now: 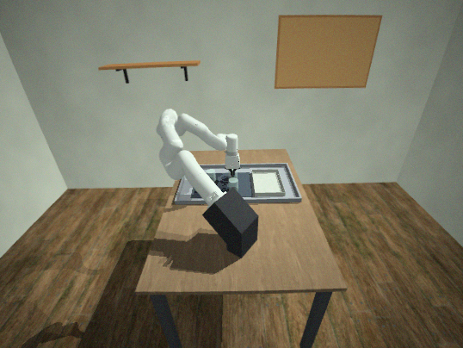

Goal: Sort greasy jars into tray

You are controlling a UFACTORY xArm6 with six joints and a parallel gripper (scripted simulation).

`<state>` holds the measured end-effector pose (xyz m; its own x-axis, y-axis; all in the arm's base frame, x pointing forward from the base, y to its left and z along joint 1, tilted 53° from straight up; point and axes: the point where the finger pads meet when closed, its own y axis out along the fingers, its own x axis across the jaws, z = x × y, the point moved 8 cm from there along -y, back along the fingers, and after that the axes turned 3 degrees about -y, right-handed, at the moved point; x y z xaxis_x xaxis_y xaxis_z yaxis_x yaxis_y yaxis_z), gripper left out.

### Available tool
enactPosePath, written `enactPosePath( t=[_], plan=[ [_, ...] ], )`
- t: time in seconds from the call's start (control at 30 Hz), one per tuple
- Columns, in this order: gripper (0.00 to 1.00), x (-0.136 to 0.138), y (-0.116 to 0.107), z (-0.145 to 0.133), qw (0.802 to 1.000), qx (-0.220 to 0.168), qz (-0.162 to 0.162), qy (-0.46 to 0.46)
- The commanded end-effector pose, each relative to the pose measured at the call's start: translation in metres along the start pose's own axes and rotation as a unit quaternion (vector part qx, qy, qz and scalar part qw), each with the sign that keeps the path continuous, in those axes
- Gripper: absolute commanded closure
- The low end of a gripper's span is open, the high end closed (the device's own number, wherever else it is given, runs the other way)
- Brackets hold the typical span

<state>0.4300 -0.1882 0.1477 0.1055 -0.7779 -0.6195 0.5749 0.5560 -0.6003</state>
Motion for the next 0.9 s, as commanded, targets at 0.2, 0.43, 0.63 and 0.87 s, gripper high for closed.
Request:
enactPosePath(
  t=[0.2, 0.43, 0.63, 0.87],
  plan=[
    [1.00, 0.0003, -0.0009, 0.0021, 1.000, 0.001, -0.001, 0.000],
    [1.00, 0.0004, -0.0009, 0.0028, 1.000, 0.001, -0.001, 0.000],
    [1.00, 0.0004, -0.0009, 0.0036, 1.000, 0.001, -0.001, 0.000],
    [1.00, 0.0005, -0.0009, 0.0045, 1.000, 0.001, -0.001, 0.000]
  ],
)
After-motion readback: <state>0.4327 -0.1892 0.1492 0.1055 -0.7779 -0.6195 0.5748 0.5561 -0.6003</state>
